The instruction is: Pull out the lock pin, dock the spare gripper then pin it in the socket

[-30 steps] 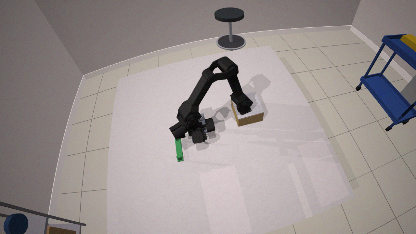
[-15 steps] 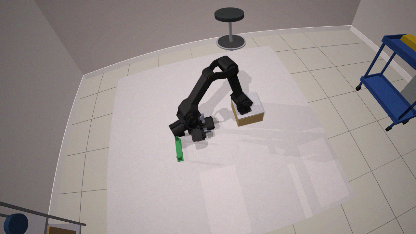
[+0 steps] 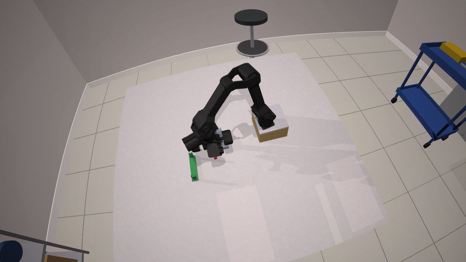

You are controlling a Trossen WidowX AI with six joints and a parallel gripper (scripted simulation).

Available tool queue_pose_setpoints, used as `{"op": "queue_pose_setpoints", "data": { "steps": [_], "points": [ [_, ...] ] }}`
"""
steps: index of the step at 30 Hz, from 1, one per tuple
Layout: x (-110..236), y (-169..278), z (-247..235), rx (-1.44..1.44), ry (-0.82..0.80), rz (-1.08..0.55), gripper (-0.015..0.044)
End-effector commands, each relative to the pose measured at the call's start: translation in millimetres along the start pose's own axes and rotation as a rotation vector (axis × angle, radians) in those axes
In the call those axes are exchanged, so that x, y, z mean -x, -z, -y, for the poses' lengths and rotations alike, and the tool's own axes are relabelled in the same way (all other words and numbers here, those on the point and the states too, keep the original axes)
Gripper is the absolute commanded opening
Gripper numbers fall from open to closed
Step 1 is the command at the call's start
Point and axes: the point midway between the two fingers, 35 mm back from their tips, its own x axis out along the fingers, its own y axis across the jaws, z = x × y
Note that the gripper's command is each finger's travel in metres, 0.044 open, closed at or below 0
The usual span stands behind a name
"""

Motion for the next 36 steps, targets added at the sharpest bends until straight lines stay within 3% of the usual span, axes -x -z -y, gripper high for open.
{"op": "queue_pose_setpoints", "data": {
  "steps": [1, 4, 36],
  "points": [
    [0, 0, 0, 0.000, 0.000, 0.000, 0.0131],
    [0, 0, 0, 0.000, 0.000, 0.000, 0.0200],
    [41, -21, -15, 0.024, -0.058, -0.026, 0.0200]
  ]
}}
